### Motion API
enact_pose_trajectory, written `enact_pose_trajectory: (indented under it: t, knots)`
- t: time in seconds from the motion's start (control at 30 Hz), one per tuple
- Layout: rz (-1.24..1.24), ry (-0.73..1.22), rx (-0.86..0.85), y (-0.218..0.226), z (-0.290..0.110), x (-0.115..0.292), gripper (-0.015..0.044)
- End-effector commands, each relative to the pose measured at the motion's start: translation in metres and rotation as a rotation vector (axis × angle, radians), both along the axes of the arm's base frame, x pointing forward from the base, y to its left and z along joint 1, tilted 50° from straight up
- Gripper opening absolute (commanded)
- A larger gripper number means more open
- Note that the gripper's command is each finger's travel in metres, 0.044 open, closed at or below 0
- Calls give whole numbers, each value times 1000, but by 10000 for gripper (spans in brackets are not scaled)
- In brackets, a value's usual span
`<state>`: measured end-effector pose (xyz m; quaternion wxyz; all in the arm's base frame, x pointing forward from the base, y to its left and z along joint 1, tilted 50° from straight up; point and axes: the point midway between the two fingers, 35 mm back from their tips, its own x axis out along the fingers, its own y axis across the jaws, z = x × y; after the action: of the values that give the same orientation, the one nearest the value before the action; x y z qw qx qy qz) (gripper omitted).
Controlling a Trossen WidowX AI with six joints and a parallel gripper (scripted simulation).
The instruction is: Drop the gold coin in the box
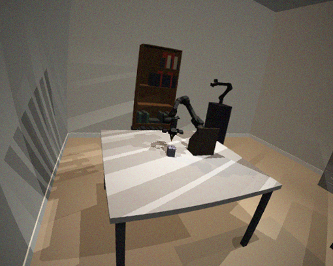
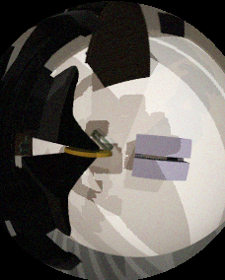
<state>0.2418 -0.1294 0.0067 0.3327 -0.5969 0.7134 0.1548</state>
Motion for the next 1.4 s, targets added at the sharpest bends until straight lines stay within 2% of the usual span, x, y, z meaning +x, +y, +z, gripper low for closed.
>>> enact_pose_trajectory:
  t: [0.0, 0.93, 1.37]
  knots:
    - [-4, -7, 4, 5, -6, 6, 0]
    - [-1, -3, -11, 50, -61, 27, 0]
    - [6, 5, -13, 48, -60, 25, 0]
